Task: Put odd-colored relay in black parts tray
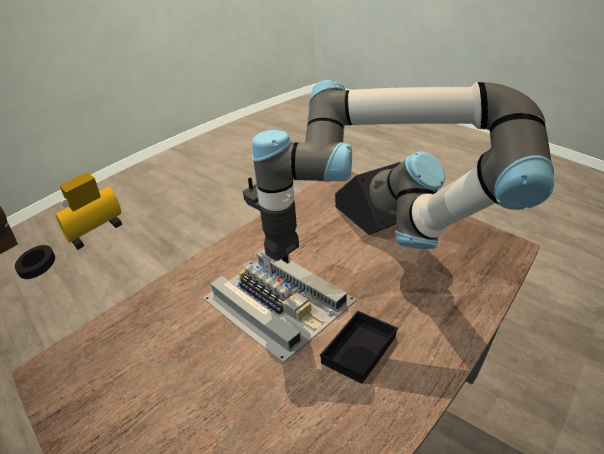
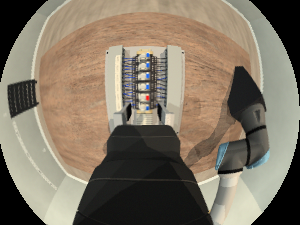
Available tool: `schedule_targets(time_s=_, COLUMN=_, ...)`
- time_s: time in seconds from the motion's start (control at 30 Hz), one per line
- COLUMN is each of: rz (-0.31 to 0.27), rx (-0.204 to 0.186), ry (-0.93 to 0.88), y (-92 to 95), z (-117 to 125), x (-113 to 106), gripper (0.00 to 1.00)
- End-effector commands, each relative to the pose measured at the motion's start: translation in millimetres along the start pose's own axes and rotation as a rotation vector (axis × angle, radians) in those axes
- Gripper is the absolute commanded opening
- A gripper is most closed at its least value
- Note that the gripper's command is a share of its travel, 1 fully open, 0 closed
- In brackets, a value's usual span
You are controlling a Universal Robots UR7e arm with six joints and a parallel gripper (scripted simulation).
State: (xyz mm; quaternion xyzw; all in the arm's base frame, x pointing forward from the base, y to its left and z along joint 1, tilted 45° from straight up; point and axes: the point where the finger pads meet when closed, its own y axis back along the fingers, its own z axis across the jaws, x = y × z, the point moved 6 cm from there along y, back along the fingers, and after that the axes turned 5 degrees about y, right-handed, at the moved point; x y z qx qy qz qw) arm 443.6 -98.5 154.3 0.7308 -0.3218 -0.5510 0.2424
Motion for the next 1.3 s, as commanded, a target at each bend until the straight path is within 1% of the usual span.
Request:
schedule_targets(time_s=0.0, rz=0.001, rx=0.001, ry=0.0, y=0.4, z=0, x=0, gripper=0.98)
schedule_targets(time_s=0.67, rz=0.001, rx=0.001, ry=0.0, y=0.4, z=0, x=0, gripper=0.98)
schedule_targets(time_s=1.03, rz=0.001, rx=0.001, ry=0.0, y=-6.8, z=0, x=11, gripper=0.98)
schedule_targets(time_s=1.27, rz=0.001, rx=0.001, ry=0.0, y=-7.1, z=0, x=12, gripper=0.98)
